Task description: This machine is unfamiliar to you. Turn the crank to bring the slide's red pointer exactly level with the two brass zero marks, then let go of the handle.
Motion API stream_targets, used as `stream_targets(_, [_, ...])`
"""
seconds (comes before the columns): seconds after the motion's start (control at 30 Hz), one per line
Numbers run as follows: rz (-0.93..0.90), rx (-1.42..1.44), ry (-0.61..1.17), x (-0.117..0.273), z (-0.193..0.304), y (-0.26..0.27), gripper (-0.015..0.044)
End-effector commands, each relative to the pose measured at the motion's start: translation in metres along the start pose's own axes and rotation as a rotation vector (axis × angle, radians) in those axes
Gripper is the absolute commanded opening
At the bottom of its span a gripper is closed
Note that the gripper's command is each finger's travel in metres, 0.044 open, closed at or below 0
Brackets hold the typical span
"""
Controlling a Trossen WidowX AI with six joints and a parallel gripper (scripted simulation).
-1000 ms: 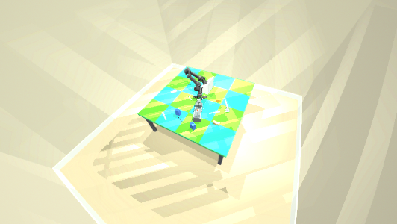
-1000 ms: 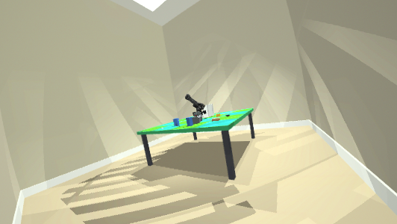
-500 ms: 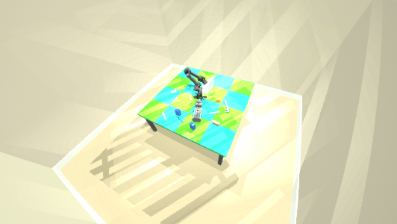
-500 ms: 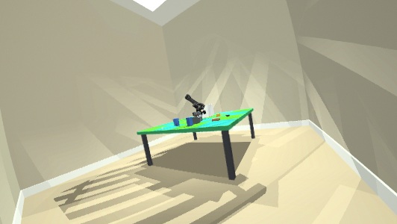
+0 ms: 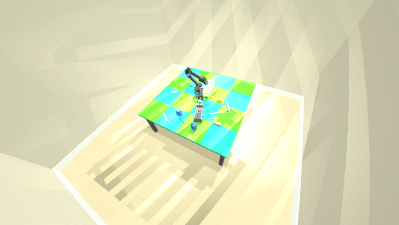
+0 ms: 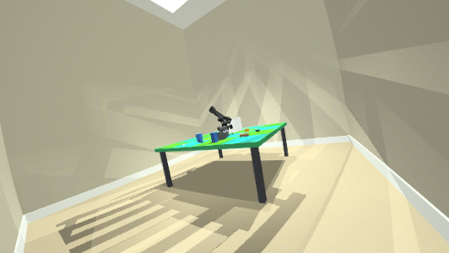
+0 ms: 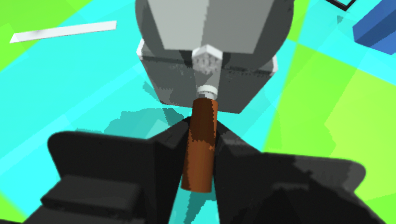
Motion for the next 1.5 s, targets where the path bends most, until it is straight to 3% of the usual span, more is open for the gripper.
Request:
stream_targets(0.0, [0.026, -0.009, 0.007, 0.0008, -0.0004, -0.0065, 0.0000])
stream_targets(1.47, [0.026, -0.009, 0.007, 0.0042, -0.0022, -0.0116, 0.0000])
Point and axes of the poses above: the point midway between the two fingers, 35 mm back from their tips, its own x axis back along the fingers, its own y axis across the jaws, z = x × y, the point moved 10 cm from there along x, back along the fingers, and after that the axes turned 6 degrees about x, right-handed, at the moved point
